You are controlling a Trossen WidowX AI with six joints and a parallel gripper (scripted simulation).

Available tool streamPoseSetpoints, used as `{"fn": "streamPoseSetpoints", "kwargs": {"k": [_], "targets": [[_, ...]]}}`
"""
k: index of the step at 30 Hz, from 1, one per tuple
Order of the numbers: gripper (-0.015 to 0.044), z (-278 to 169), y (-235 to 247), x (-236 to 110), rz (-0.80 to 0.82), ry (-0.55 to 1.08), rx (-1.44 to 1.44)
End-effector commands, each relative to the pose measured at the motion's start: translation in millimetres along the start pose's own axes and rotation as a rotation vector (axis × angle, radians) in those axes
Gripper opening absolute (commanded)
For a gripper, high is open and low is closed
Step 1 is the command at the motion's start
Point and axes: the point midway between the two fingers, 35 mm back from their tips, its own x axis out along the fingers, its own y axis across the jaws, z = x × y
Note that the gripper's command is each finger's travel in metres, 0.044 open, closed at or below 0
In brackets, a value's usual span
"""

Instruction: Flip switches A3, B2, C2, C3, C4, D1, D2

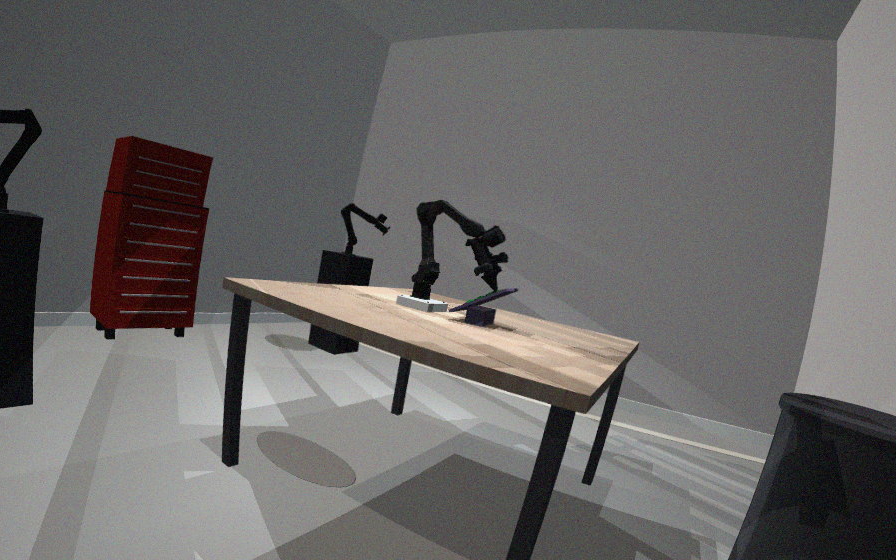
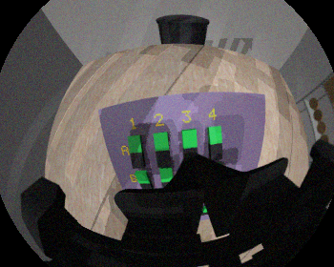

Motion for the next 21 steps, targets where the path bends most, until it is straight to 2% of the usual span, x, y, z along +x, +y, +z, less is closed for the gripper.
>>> {"fn": "streamPoseSetpoints", "kwargs": {"k": [1, 8, 13, 19, 21], "targets": [[0.0, 0.1, -0.5, 0.8, -0.004, 0.0, 0.003], [0.0, 0.6, -0.1, -1.5, 0.0, 0.0, 0.0], [0.0, 2.8, -0.5, -60.2, -0.004, 0.028, 0.003], [0.0, 1.0, 0.9, -63.1, -0.004, 0.029, 0.003], [0.0, -11.9, 10.7, -63.9, -0.003, 0.03, 0.004]]}}
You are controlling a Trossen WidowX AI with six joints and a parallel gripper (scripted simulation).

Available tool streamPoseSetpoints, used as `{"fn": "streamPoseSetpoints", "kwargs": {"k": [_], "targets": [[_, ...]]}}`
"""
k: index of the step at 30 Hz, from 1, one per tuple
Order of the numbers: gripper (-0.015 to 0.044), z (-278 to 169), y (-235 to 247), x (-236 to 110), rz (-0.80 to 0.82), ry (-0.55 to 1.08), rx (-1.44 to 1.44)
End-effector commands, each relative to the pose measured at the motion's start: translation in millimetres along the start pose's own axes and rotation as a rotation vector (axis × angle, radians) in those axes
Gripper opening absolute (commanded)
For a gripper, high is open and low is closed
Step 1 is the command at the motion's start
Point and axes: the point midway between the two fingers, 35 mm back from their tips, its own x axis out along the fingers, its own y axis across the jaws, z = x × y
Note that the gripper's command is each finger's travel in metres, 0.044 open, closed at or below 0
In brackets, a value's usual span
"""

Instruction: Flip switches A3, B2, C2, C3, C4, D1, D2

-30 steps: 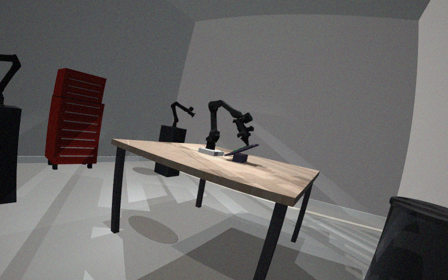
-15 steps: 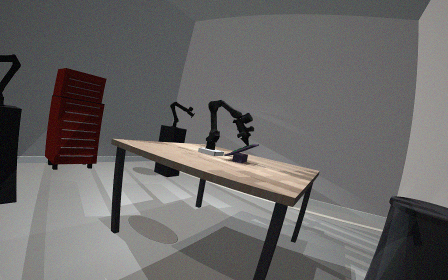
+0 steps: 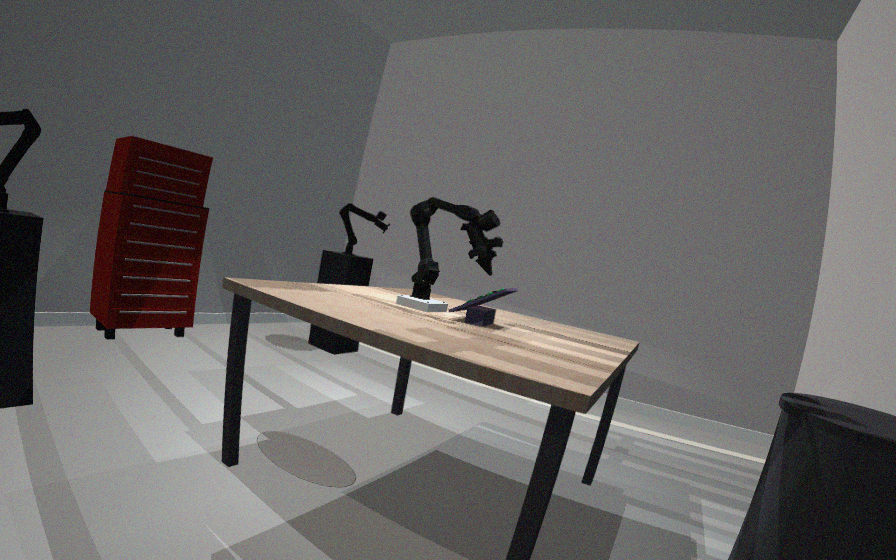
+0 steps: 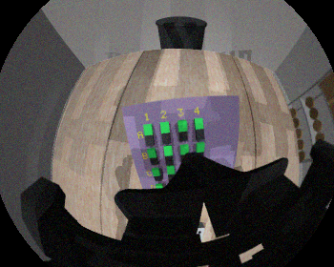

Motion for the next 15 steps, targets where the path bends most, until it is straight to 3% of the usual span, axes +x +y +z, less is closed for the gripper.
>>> {"fn": "streamPoseSetpoints", "kwargs": {"k": [1, 6, 10, 15], "targets": [[0.0, -23.7, 15.9, -0.5, 0.005, 0.014, 0.001], [0.0, -38.8, 25.1, 2.1, 0.006, 0.013, 0.002], [0.0, -39.9, 25.4, 33.1, 0.006, -0.011, 0.002], [0.0, -40.2, 25.5, 36.2, 0.006, -0.013, 0.002]]}}
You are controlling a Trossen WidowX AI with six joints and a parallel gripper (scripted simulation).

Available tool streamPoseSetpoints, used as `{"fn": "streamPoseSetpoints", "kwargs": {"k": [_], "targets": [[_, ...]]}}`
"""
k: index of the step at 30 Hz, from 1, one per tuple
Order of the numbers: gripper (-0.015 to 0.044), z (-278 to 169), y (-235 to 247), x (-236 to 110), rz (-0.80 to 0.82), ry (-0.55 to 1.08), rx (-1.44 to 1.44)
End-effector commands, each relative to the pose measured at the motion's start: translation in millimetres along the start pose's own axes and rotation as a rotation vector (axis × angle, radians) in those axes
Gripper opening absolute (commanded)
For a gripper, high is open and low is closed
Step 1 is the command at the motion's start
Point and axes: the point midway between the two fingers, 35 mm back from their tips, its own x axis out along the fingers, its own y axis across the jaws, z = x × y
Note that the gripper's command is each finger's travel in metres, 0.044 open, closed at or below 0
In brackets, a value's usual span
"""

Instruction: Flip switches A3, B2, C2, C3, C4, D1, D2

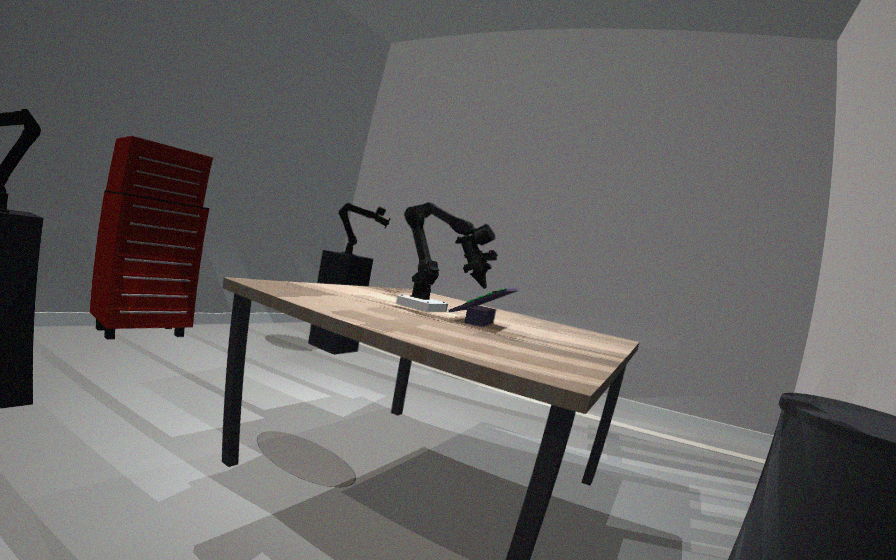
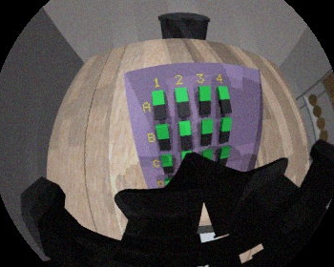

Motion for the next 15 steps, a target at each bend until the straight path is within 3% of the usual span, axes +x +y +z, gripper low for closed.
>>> {"fn": "streamPoseSetpoints", "kwargs": {"k": [1, 15], "targets": [[0.0, 2.3, -0.5, 5.5, -0.005, -0.012, 0.001], [0.0, 2.1, -0.6, 24.2, -0.005, -0.013, 0.001]]}}
